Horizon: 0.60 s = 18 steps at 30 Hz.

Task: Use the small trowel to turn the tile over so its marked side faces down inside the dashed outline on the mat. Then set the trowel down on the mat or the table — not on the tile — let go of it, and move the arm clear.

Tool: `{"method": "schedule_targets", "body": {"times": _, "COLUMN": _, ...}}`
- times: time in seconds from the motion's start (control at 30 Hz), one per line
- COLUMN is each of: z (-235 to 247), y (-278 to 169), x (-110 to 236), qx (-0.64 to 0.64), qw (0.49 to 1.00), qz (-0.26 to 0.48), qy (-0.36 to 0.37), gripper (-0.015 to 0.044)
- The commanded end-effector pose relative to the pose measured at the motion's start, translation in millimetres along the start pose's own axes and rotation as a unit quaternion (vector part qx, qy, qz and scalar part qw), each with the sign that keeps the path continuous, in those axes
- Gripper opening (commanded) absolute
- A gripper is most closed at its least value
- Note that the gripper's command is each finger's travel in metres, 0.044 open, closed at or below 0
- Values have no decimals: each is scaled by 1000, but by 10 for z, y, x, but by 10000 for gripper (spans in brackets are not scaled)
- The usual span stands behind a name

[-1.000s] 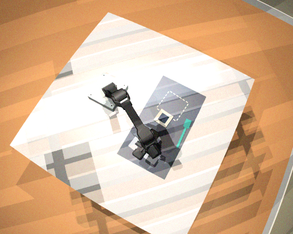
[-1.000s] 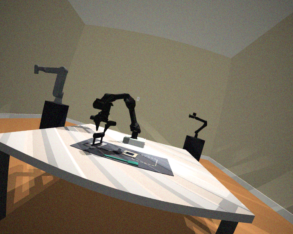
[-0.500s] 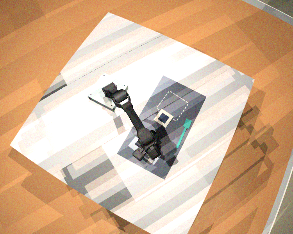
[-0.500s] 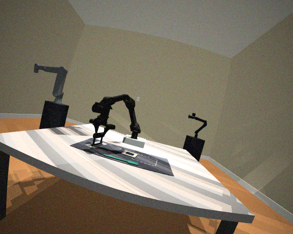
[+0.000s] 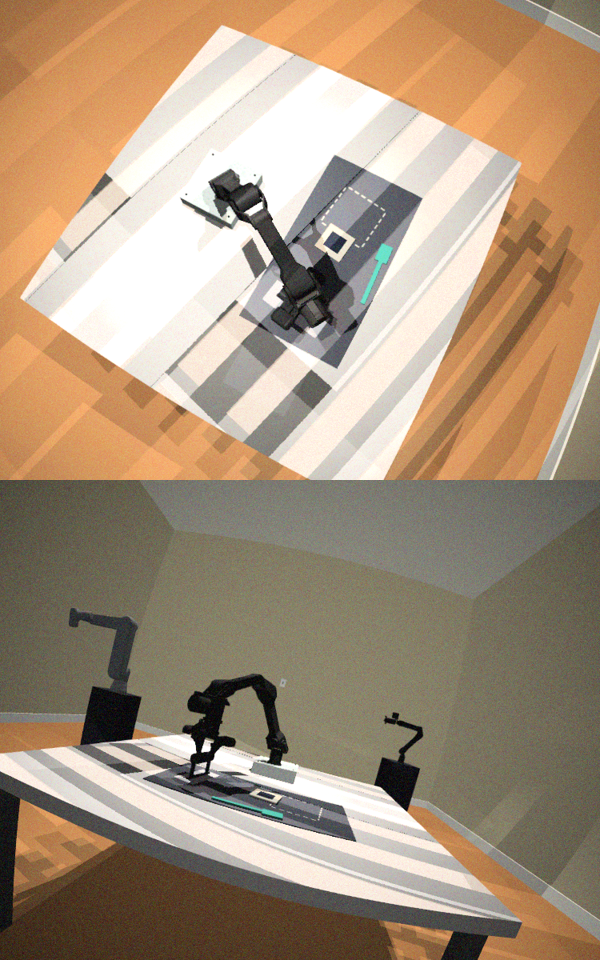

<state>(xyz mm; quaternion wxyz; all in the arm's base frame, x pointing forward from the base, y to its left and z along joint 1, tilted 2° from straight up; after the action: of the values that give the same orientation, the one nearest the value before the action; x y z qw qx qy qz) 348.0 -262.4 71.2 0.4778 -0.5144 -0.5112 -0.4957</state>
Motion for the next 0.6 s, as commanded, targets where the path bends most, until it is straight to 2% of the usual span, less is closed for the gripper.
{"method": "schedule_targets", "body": {"times": 0.0, "z": 8, "y": 1, "x": -8, "qx": 0, "qw": 1000, "qz": 1, "qy": 1, "gripper": 170}}
{"method": "schedule_targets", "body": {"times": 0.2, "z": 8, "y": 1, "x": -8, "qx": 0, "qw": 1000, "qz": 1, "qy": 1, "gripper": 130}}
{"method": "schedule_targets", "body": {"times": 0.43, "z": 8, "y": 1, "x": -8, "qx": -2, "qw": 1000, "qz": 1, "qy": 1, "gripper": 130}}
{"method": "schedule_targets", "body": {"times": 0.57, "z": 8, "y": 1, "x": -8, "qx": -52, "qw": 999, "qz": 1, "qy": 1, "gripper": 130}}
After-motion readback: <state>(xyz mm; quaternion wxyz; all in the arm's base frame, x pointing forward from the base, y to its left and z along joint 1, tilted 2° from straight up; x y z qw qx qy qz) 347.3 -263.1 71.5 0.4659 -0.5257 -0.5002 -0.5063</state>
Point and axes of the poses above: the point midway between the two fingers, 35 mm back from their tips, its own x axis back along the fingers, its own z axis across the jaws, y = z × x, the point moved 1 cm from there along x, back along the fingers, and after that the axes turned 15 degrees about x, right-handed, at the moved point
